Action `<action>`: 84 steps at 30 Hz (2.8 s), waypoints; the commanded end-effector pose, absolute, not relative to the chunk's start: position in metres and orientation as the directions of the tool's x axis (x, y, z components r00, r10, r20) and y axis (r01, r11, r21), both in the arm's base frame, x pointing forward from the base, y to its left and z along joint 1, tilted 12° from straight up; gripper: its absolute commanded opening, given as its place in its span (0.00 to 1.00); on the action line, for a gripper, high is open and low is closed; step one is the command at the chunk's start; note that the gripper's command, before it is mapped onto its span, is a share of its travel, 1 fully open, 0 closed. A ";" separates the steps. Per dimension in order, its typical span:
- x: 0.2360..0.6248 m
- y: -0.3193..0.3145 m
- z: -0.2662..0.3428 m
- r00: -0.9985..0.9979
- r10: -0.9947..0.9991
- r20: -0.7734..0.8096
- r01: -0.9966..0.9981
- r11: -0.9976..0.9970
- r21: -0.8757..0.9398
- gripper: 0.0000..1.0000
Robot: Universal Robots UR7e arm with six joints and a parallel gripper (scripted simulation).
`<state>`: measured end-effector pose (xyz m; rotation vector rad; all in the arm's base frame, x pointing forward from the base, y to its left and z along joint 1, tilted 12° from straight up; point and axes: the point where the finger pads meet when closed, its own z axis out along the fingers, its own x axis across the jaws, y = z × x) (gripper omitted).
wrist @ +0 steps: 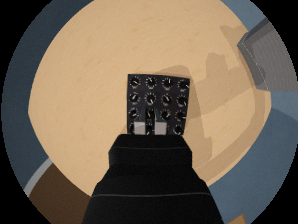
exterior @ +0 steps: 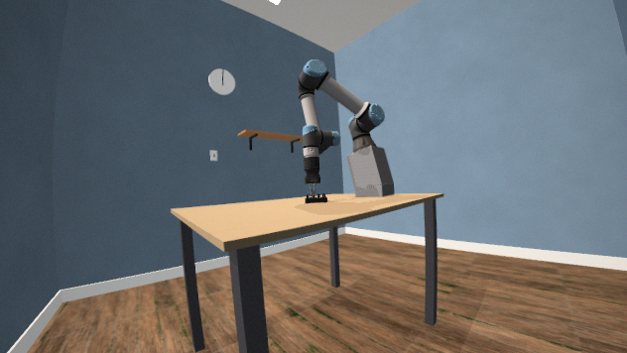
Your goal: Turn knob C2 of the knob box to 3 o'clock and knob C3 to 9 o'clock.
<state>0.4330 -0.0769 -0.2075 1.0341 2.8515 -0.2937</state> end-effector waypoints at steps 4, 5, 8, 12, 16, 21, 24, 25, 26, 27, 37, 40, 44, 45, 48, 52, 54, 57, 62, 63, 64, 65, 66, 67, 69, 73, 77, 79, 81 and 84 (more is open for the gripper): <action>0.433 -0.077 -0.207 -0.742 0.651 -0.160 0.670 0.729 -0.142 0.30; 0.433 -0.077 -0.207 -0.738 0.656 -0.161 0.675 0.724 -0.141 0.30; 0.433 -0.077 -0.207 -0.721 0.673 -0.164 0.692 0.709 -0.137 0.30; 0.433 -0.077 -0.207 -0.709 0.686 -0.166 0.705 0.696 -0.134 0.30; 0.433 -0.077 -0.207 -0.677 0.715 -0.172 0.735 0.666 -0.127 0.30; 0.433 -0.077 -0.207 -0.627 0.758 -0.180 0.779 0.617 -0.115 0.30; 0.433 -0.077 -0.207 -0.591 0.785 -0.185 0.807 0.581 -0.106 0.30; 0.433 -0.077 -0.207 -0.577 0.795 -0.187 0.816 0.569 -0.103 0.30; 0.433 -0.077 -0.207 -0.564 0.804 -0.189 0.826 0.555 -0.100 0.30; 0.433 -0.077 -0.207 -0.564 0.804 -0.189 0.826 0.555 -0.100 0.30; 0.433 -0.077 -0.207 -0.415 0.887 -0.203 0.910 0.410 -0.067 0.30; 0.433 -0.077 -0.207 -0.356 0.911 -0.207 0.934 0.353 -0.054 0.30; 0.433 -0.077 -0.207 -0.294 0.933 -0.210 0.956 0.292 -0.040 0.30; 0.433 -0.077 -0.207 -0.294 0.933 -0.210 0.956 0.292 -0.040 0.30; 0.433 -0.077 -0.207 -0.228 0.950 -0.212 0.973 0.228 -0.025 0.30; 0.433 -0.077 -0.207 -0.136 0.967 -0.213 0.990 0.138 -0.006 0.30; 0.433 -0.077 -0.207 -0.089 0.973 -0.214 0.996 0.092 0.004 0.30; 0.433 -0.077 -0.207 -0.018 0.977 -0.213 1.000 0.023 0.020 0.30; 0.433 -0.077 -0.207 0.052 0.976 -0.211 0.998 -0.046 0.035 0.30; 0.433 -0.077 -0.207 0.076 0.975 -0.210 0.997 -0.069 0.039 0.30; 0.433 -0.077 -0.207 0.099 0.973 -0.209 0.995 -0.092 0.044 0.30; 0.433 -0.077 -0.207 0.122 0.971 -0.208 0.992 -0.114 0.049 0.30; 0.433 -0.077 -0.207 0.145 0.968 -0.207 0.989 -0.136 0.054 0.30; 0.433 -0.077 -0.207 0.167 0.964 -0.205 0.986 -0.158 0.059 0.30; 0.433 -0.077 -0.207 0.211 0.956 -0.203 0.977 -0.202 0.068 0.30; 0.433 -0.077 -0.207 0.295 0.935 -0.196 0.955 -0.284 0.085 0.30; 0.433 -0.077 -0.207 0.372 0.909 -0.188 0.928 -0.359 0.101 0.30; 0.433 -0.077 -0.207 0.372 0.909 -0.188 0.928 -0.359 0.101 0.30; 0.433 -0.077 -0.207 0.407 0.894 -0.184 0.913 -0.394 0.108 0.30; 0.433 -0.077 -0.207 0.456 0.872 -0.178 0.889 -0.442 0.118 0.30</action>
